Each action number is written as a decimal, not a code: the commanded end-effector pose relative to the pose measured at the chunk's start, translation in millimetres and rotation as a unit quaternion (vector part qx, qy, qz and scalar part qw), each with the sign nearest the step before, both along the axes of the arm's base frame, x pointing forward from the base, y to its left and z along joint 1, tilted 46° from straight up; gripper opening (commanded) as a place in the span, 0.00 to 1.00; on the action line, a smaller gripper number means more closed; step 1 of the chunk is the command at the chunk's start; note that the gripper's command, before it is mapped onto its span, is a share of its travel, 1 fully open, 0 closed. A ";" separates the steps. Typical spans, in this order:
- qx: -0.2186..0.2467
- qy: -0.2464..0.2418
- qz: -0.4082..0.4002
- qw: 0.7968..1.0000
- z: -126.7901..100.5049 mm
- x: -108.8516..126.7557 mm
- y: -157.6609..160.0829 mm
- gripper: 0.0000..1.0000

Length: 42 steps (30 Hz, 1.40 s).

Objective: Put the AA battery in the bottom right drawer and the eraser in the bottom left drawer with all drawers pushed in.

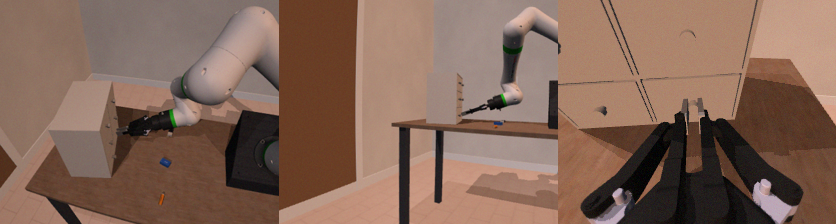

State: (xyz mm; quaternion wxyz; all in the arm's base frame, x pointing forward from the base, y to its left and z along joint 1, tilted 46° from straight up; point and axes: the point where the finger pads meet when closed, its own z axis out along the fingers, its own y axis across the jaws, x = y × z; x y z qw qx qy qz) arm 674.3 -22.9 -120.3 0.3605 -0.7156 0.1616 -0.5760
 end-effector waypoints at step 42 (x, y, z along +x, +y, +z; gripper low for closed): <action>0.000 0.000 0.000 1.000 -5.0 -28.8 -2.8 0.08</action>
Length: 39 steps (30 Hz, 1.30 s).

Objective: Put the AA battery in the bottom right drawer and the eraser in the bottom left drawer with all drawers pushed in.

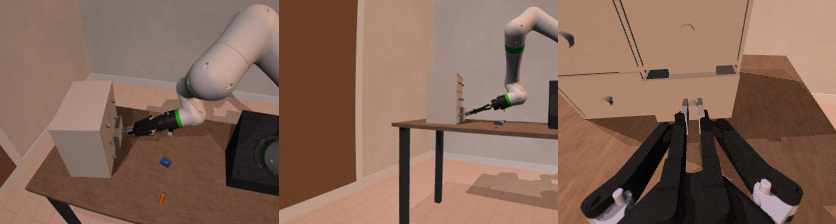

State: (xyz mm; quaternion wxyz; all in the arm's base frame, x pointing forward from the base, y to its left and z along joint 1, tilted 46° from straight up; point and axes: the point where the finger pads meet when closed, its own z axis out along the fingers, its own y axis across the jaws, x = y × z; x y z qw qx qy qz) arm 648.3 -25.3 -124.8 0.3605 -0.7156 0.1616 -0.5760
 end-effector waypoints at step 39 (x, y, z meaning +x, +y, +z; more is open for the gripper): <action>0.000 0.000 0.000 1.000 -7.0 -40.2 -3.9 0.08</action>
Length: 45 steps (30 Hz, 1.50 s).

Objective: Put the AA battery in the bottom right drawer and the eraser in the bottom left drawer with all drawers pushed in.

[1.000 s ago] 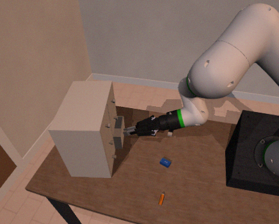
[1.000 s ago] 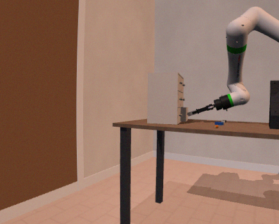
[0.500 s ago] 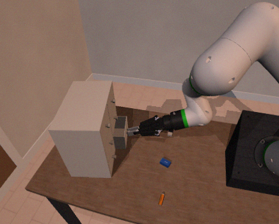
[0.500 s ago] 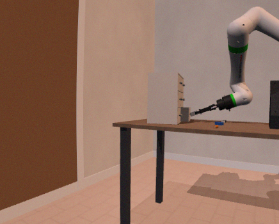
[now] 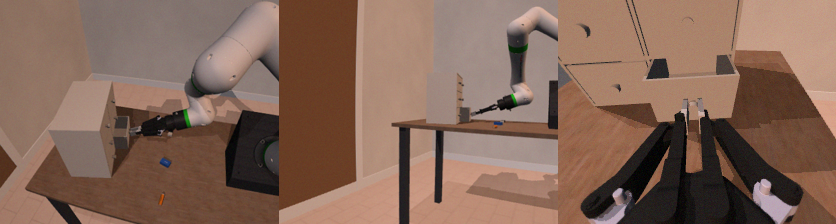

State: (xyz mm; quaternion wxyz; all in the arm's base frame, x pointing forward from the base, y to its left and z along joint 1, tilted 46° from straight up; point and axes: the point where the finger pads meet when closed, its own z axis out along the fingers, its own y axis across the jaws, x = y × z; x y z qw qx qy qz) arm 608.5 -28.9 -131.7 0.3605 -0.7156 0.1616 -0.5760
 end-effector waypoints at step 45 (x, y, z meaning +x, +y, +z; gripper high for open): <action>0.000 0.000 0.000 1.000 -0.6 -3.4 -0.5 0.20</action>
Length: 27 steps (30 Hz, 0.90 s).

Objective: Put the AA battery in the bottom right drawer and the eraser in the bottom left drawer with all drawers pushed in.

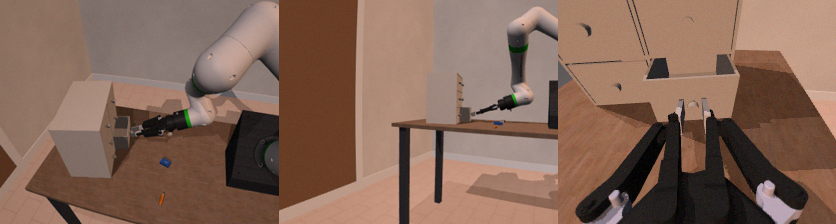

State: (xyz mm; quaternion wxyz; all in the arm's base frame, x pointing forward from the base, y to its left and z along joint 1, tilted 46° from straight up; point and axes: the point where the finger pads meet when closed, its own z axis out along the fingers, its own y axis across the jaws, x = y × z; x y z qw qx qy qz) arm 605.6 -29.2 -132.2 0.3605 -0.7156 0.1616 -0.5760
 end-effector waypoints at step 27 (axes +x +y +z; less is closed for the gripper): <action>0.000 0.000 0.000 1.000 8.8 -64.4 -26.4 0.20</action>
